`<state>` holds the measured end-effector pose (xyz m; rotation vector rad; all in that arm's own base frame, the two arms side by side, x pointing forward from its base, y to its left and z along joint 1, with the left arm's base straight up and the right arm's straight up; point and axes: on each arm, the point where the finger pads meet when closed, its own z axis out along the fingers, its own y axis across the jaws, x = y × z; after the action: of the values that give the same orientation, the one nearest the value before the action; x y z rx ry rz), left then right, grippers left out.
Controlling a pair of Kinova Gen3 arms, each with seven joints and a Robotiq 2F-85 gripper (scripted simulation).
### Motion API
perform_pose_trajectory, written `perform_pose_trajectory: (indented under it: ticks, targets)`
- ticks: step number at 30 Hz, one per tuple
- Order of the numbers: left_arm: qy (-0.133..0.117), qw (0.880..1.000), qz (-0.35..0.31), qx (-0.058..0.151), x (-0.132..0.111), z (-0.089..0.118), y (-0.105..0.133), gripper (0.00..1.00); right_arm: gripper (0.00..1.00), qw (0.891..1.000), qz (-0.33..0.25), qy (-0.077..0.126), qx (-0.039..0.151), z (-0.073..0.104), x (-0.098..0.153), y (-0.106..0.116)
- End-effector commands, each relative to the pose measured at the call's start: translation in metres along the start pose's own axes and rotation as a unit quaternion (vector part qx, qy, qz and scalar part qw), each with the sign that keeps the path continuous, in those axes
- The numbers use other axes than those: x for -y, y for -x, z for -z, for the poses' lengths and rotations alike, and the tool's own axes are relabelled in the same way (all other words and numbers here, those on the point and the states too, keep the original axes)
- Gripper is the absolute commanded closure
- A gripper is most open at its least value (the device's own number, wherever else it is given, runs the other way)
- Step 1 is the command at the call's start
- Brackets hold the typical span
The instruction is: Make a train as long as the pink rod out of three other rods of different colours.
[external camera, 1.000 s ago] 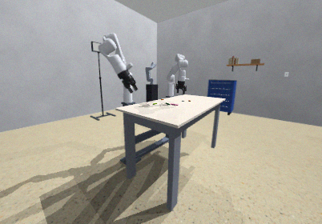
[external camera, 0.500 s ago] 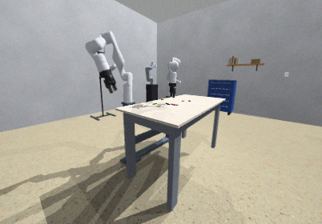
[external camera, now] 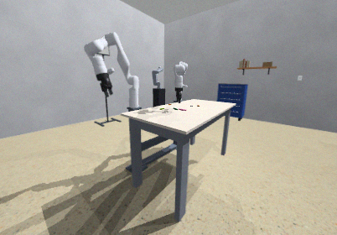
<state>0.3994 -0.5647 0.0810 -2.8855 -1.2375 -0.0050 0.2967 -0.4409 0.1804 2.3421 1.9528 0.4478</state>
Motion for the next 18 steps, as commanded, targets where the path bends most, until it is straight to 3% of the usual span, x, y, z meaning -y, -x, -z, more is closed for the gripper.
perform_pose_trajectory:
  ticks: [1, 18]
  targets:
    - [0.001, 1.0, 0.0, 0.0, -0.001, 0.002, 0.0, 0.002, 0.002, 1.0, 0.006, -0.005, 0.01, 0.007, 0.016, 0.009]
    - [0.001, 1.0, 0.0, 0.0, -0.001, 0.002, 0.0, 0.002, 0.002, 0.998, 0.026, -0.032, 0.041, 0.032, 0.085, 0.037]
